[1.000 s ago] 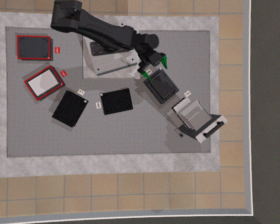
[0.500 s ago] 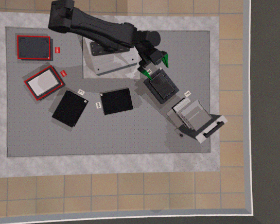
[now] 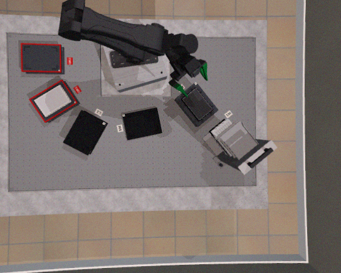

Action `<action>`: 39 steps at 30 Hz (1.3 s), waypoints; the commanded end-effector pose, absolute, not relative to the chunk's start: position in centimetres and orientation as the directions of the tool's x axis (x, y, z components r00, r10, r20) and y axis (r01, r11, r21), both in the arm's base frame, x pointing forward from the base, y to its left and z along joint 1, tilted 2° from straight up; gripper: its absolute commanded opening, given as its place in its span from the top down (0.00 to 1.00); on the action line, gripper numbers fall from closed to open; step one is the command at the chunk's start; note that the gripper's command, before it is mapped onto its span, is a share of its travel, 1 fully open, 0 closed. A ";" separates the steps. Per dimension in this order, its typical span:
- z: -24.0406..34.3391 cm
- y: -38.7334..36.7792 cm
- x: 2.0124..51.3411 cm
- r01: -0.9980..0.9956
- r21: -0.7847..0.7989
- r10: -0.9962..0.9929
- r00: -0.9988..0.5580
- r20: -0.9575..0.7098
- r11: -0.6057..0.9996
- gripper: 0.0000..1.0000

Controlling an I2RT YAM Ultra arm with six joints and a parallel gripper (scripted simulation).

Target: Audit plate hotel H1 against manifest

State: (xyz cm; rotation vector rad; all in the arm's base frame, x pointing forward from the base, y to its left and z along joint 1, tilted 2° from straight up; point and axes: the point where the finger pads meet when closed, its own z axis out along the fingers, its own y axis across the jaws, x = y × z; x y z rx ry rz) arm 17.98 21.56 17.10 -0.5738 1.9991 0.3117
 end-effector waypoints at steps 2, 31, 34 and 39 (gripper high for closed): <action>17.6 22.8 17.7 -0.575 -0.064 -0.337 -0.383 -0.860 0.816 0.00; 17.7 31.0 16.1 -0.869 -0.240 -0.755 -0.204 -0.623 0.433 0.00; 17.7 32.0 15.9 -0.893 -0.249 -0.792 -0.169 -0.586 0.375 0.00; 17.7 33.6 15.6 -0.926 -0.258 -0.846 -0.108 -0.522 0.277 0.00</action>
